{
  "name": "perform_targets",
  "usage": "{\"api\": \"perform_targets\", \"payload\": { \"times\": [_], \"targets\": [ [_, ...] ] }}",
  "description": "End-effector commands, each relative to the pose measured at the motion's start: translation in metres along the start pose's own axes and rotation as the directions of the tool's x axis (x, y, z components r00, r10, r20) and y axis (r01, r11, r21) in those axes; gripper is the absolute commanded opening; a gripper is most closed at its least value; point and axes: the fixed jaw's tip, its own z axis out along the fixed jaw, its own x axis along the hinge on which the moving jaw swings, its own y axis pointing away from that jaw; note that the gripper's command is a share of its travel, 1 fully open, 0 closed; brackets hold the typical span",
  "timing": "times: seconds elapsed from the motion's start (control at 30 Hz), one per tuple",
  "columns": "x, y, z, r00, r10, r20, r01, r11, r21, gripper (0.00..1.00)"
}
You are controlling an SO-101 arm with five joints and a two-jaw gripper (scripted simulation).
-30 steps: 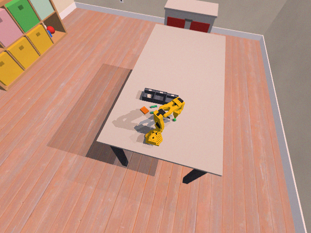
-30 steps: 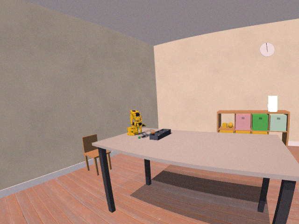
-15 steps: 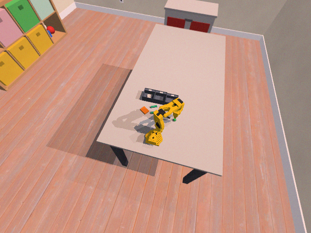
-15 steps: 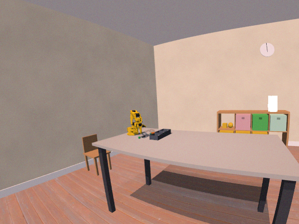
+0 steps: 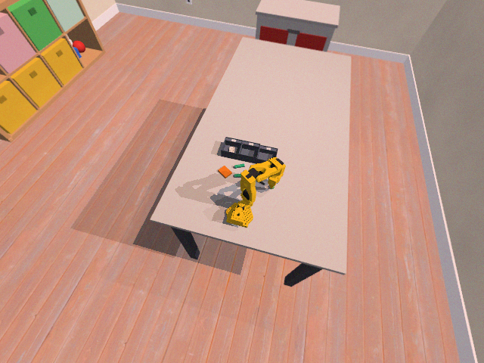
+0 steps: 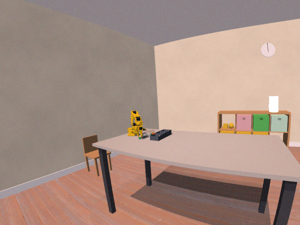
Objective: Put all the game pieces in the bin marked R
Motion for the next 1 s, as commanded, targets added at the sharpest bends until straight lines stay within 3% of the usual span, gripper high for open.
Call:
{"api": "perform_targets", "payload": {
  "times": [0.0,0.27,0.57,0.6,0.97],
  "targets": [
    [0.003,-0.004,0.0,1.0,0.003,-0.013,-0.002,1.0,0.031,0.23],
    [0.003,-0.003,0.008,1.0,0.003,-0.013,-0.002,1.0,0.031,0.23],
    [0.003,-0.002,0.01,1.0,0.003,-0.013,-0.002,1.0,0.031,0.23],
    [0.001,0.0,0.014,1.0,0.003,-0.001,-0.003,1.0,0.006,0.23],
    [0.001,0.0,0.014,1.0,0.003,-0.001,-0.003,1.0,0.006,0.23]
  ]
}}
